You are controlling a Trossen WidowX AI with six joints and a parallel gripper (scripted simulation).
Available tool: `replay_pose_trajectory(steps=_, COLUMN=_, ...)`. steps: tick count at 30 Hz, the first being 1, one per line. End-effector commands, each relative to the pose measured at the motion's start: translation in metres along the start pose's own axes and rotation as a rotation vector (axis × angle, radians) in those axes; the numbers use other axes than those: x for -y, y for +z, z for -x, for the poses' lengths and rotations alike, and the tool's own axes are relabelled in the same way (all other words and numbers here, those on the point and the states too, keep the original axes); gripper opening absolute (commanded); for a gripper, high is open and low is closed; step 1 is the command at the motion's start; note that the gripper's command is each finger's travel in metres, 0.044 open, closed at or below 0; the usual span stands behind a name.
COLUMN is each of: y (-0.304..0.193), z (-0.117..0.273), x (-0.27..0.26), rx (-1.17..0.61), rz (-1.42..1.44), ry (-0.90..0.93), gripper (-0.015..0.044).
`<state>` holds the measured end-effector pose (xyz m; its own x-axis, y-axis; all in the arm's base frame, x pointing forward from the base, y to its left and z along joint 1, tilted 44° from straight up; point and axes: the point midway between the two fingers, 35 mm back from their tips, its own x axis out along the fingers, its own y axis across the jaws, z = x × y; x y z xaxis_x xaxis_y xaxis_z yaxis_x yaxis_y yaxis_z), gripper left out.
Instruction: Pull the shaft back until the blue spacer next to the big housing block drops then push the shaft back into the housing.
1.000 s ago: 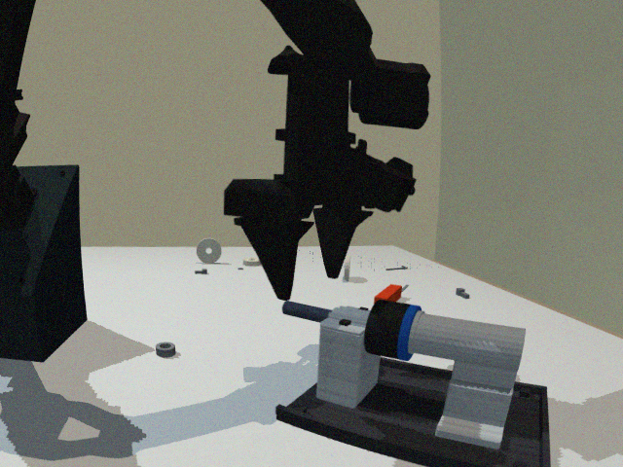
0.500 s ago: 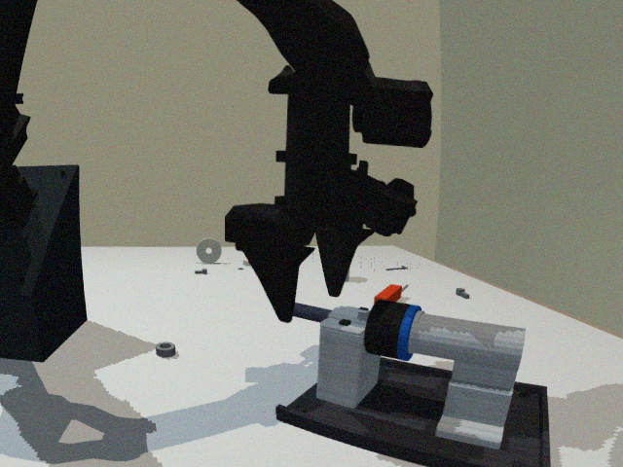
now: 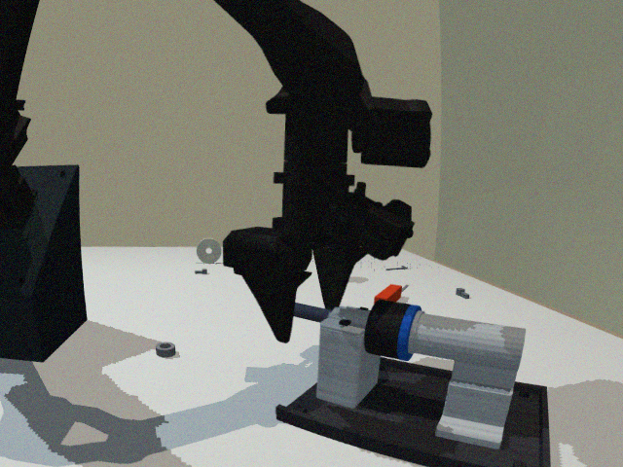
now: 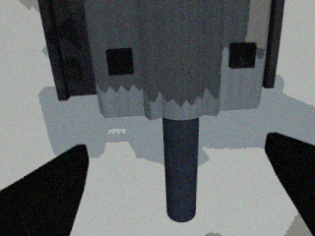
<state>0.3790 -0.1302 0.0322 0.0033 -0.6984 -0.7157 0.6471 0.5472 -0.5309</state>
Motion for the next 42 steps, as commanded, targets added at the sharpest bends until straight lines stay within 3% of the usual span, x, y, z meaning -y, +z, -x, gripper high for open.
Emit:
replay_pose_trajectory(steps=1, y=-0.002, z=-0.002, x=0.001, rx=-0.001, rz=0.007, ry=-0.005, gripper=0.044)
replay_pose_trajectory(steps=42, y=-0.002, z=-0.017, x=0.001, rx=-0.001, rz=0.007, ry=-0.005, gripper=0.044)
